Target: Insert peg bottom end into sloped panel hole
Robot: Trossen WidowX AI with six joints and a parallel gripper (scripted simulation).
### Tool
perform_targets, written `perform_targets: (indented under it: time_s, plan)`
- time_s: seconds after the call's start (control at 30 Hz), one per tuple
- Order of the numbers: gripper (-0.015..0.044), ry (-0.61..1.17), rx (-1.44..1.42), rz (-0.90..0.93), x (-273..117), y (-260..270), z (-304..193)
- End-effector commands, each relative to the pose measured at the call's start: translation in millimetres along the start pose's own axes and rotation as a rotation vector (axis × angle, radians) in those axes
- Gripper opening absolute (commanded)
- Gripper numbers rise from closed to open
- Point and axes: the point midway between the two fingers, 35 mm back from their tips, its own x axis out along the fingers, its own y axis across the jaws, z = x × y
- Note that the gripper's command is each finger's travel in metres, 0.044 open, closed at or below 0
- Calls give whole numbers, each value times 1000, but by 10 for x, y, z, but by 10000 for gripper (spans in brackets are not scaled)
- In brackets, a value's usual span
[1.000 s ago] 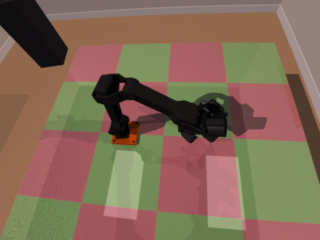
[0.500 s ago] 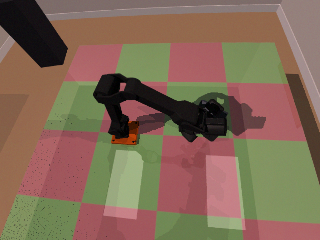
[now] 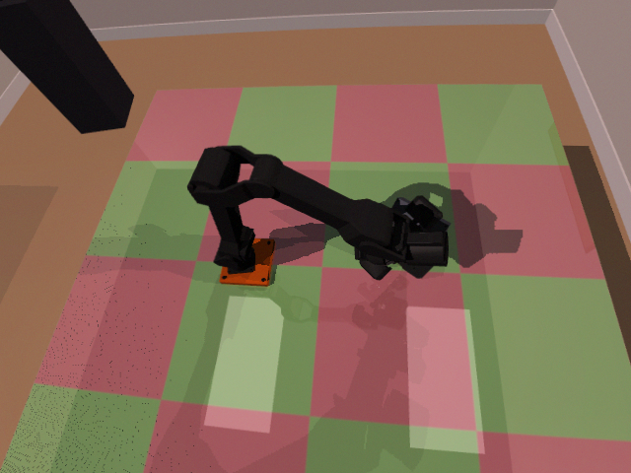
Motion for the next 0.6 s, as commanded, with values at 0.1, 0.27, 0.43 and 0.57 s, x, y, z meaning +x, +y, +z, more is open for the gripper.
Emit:
perform_targets:
  time_s: [0.1,0.27,0.43,0.57]
  plan:
    - [0,-2,4,-5,52,-10,3]
    - [0,-2,4,-4,85,-11,3]
    - [0,-2,4,-4,119,-11,3]
    - [0,-2,4,-4,139,-11,3]
